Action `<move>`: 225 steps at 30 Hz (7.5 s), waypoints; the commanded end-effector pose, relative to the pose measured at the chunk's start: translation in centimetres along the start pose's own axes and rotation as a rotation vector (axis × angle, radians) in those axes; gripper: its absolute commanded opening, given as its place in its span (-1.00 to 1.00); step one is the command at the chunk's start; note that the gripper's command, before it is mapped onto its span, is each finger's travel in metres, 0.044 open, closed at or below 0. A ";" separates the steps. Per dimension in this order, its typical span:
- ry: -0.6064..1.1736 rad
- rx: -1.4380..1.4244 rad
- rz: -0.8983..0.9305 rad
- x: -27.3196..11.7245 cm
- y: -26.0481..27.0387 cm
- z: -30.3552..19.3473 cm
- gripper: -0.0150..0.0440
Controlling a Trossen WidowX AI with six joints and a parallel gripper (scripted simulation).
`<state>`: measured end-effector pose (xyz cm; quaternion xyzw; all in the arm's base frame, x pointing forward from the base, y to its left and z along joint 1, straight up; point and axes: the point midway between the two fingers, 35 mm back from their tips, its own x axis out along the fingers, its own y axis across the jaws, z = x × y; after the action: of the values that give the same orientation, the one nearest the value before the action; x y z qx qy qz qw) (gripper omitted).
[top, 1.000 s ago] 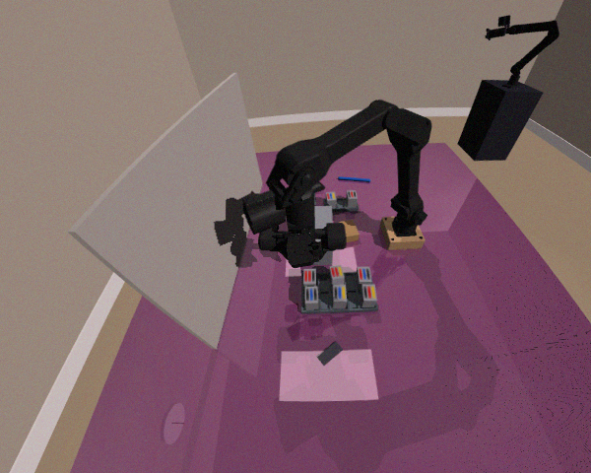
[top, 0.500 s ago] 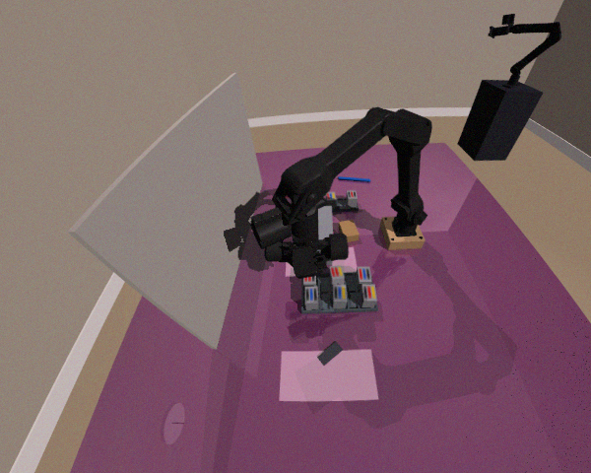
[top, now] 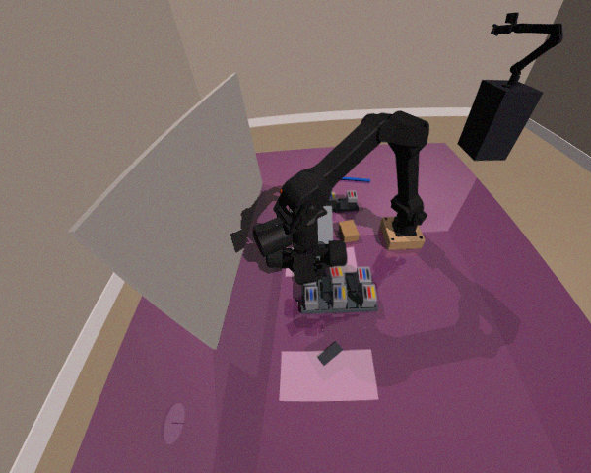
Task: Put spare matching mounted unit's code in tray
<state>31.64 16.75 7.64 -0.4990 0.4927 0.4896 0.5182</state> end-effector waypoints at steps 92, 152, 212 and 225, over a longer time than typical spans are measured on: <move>0.000 0.003 0.003 -7.5 -0.5 -0.2 -0.49; 0.027 0.011 0.004 -10.2 -3.9 -31.0 -0.49; 0.029 0.003 0.005 -6.7 -2.7 -36.0 -0.49; 0.029 0.003 0.005 -5.7 -2.8 -36.1 -0.49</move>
<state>33.41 -19.52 13.14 -0.5037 0.5049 0.4812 0.5097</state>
